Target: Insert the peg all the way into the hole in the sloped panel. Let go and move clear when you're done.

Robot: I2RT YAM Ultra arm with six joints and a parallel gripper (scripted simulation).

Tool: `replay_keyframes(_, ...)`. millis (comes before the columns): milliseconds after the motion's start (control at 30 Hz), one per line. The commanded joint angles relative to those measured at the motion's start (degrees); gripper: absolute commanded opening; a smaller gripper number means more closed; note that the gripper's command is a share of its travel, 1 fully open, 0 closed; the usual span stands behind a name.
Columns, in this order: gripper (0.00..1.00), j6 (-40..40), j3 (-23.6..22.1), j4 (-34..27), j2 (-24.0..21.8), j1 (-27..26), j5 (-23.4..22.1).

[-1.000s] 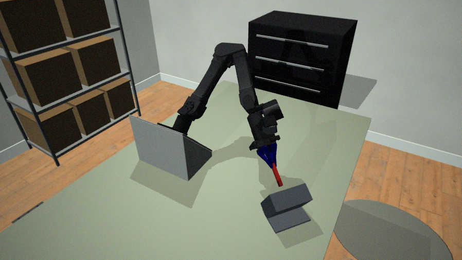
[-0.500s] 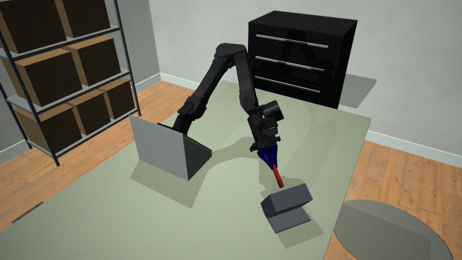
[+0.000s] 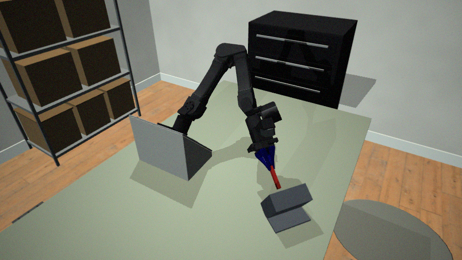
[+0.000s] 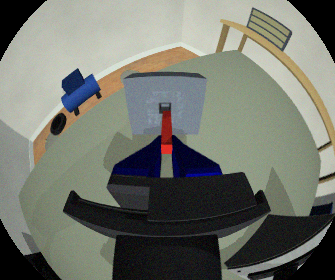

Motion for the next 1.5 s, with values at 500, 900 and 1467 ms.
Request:
replay_keyframes(500, 0.0, -0.1, 2.0, 3.3, 3.0, -1.3, 1.3)
replay_keyframes(900, 0.0, 0.6, -0.6, 3.7, 2.8, 0.2, 1.2)
replay_keyframes(1467, 0.0, 0.6, -1.7, 1.4, -2.5, -0.4, 1.8)
